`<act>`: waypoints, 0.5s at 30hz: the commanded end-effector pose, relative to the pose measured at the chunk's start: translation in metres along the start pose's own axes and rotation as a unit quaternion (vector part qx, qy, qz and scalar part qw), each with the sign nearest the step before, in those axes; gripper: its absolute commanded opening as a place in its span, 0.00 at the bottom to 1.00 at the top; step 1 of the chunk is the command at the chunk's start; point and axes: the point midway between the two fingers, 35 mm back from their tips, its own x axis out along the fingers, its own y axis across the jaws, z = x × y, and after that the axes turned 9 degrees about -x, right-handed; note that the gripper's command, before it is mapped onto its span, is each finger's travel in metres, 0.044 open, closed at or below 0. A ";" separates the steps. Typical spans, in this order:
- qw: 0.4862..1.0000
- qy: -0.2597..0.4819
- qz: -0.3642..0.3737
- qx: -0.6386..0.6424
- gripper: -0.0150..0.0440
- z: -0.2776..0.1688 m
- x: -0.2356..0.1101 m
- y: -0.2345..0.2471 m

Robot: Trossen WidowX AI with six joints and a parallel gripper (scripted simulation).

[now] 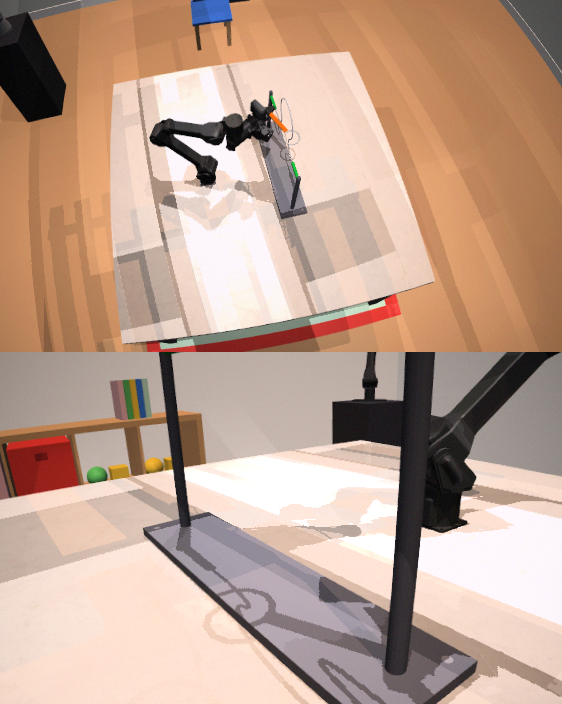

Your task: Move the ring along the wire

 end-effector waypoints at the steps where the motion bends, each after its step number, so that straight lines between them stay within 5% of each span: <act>1: 1.000 0.004 -0.014 -0.023 0.00 0.000 0.001 -0.001; 15: 0.992 0.010 -0.071 -0.104 0.00 0.000 0.000 -0.008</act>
